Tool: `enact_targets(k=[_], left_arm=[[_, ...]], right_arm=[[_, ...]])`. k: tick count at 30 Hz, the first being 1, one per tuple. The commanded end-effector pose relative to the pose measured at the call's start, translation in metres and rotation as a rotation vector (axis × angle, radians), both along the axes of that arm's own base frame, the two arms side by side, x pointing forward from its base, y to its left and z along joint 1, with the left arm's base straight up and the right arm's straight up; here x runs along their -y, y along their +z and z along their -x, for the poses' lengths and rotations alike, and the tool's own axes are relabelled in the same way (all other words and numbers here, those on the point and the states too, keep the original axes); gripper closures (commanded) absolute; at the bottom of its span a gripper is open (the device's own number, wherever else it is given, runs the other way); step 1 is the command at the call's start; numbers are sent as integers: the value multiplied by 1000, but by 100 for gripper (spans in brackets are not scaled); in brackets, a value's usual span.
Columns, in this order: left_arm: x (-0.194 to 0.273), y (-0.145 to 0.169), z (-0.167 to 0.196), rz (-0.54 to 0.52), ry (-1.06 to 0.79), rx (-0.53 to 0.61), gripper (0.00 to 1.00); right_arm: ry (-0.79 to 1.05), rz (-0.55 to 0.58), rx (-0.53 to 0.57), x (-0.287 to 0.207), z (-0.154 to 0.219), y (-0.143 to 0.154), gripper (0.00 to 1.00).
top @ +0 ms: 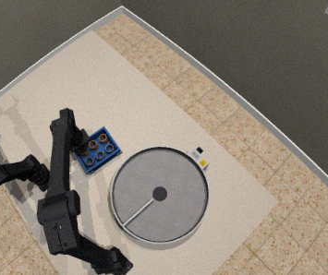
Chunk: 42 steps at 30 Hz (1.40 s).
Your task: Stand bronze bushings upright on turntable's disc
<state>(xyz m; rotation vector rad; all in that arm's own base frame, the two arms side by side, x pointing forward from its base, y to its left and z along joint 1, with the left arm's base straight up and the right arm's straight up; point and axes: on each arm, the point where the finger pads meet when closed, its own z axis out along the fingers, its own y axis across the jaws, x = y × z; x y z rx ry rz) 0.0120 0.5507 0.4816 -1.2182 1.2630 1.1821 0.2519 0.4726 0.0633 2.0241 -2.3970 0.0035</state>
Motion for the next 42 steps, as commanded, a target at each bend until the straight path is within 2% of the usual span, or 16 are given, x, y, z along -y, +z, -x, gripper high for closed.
enact_targets(k=[1,5,7,11,13,14,15,24,28,33,39,42], left_arm=[[6,19,4,-44,8,15,0],[6,19,4,-44,8,15,0],[6,19,4,-44,8,15,0],[6,19,4,-44,8,15,0],[6,19,4,-44,8,15,0],[6,19,4,-44,8,15,0],[6,19,4,-44,8,15,0],[6,19,4,-44,8,15,0],[6,19,4,-44,8,15,0],[6,19,4,-44,8,15,0],[6,19,4,-44,8,15,0],[6,19,4,-44,8,15,0]], right_arm=[[0,-40,21,-13,-2,14,85],[0,-9,5,-6,1,-9,85],[0,-16,9,-9,-1,-8,85],[0,-69,36,-18,-6,21,85],[0,-69,36,-18,-6,21,85],[0,-38,20,-16,-5,4,85],[0,-35,18,-16,-4,2,85],[0,-53,28,-17,-5,13,85],[0,-22,12,-9,-1,-7,85],[0,-8,4,-6,0,-19,85],[0,-45,24,-15,-5,-10,85],[0,-25,13,-9,-2,-21,85]])
